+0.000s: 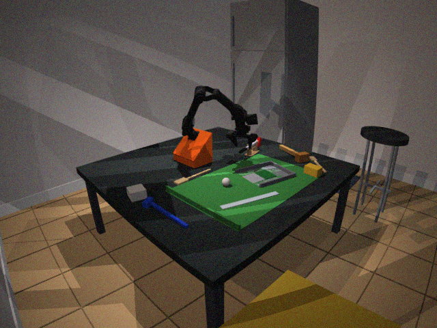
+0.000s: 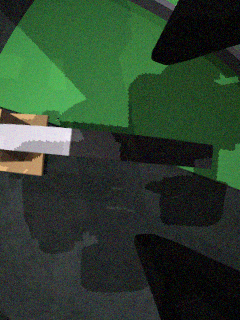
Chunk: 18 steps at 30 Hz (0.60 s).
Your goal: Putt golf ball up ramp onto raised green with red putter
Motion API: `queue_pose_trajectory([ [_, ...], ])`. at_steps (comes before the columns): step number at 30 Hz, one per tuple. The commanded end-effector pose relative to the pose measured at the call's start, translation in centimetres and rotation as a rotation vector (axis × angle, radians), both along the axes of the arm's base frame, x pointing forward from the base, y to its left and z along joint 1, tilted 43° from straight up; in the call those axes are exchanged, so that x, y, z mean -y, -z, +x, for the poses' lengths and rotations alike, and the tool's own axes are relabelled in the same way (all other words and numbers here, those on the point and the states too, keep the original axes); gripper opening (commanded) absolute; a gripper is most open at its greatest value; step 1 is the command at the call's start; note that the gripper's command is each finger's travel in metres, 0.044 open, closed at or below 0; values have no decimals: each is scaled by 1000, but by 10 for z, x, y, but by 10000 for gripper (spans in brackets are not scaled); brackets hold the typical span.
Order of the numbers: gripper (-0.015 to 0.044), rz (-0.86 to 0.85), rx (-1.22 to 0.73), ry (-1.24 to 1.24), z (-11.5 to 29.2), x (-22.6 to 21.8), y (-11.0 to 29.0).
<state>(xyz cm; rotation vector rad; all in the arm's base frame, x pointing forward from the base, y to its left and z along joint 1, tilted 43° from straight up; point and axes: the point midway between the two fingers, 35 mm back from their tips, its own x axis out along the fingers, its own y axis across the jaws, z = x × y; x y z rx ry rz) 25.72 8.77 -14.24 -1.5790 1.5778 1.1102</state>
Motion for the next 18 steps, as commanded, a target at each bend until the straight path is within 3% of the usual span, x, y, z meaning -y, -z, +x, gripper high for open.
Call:
queue_pose_trajectory([
  [1,440,-7,-5,-7,-2,6,6],
  [18,440,-9,-5,-7,-4,26,27],
])
